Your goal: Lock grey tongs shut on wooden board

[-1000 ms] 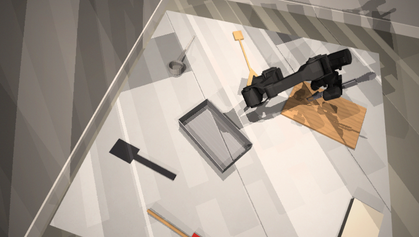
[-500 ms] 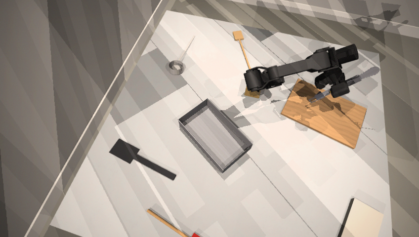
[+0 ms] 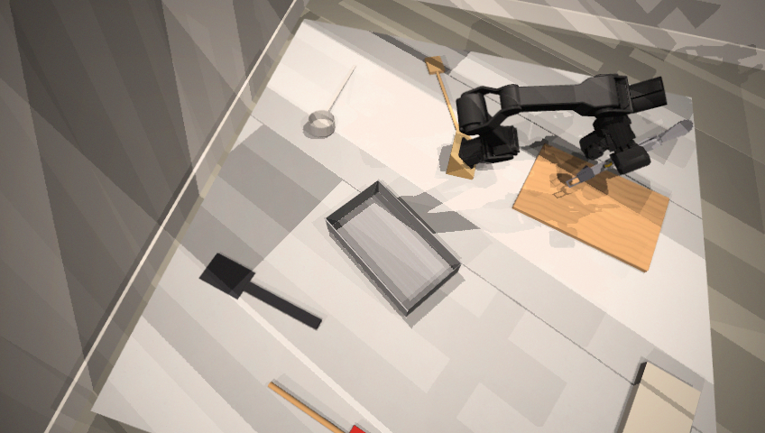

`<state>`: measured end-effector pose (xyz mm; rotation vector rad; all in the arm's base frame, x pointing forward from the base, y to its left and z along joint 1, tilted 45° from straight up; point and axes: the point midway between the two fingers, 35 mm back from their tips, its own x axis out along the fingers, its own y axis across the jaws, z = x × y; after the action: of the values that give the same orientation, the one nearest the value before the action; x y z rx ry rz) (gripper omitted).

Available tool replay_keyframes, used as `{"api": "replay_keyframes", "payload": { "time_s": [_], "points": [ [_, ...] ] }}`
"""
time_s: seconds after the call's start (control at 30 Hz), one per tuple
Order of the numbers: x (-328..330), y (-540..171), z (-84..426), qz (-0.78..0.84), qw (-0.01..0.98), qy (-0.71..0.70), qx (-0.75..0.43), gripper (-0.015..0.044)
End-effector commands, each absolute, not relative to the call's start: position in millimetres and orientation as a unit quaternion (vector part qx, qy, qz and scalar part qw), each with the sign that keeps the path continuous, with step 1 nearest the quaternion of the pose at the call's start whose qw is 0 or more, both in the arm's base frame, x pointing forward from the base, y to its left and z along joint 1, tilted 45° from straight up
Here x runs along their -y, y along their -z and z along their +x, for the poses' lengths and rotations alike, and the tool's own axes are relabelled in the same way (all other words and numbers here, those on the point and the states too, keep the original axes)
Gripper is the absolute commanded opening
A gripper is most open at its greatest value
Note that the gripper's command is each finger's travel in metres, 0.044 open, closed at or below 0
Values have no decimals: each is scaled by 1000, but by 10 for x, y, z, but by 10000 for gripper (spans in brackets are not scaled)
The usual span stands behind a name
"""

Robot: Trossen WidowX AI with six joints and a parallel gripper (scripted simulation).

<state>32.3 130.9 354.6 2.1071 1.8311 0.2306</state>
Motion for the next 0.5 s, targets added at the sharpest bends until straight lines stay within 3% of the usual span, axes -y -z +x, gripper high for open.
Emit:
{"api": "replay_keyframes", "payload": {
  "time_s": [0.0,0.47],
  "points": [
    [-1318,-3571,306,737,189,-79,-644,-150],
    [-1503,-3543,322,734,273,-65,-619,-150]
  ]
}}
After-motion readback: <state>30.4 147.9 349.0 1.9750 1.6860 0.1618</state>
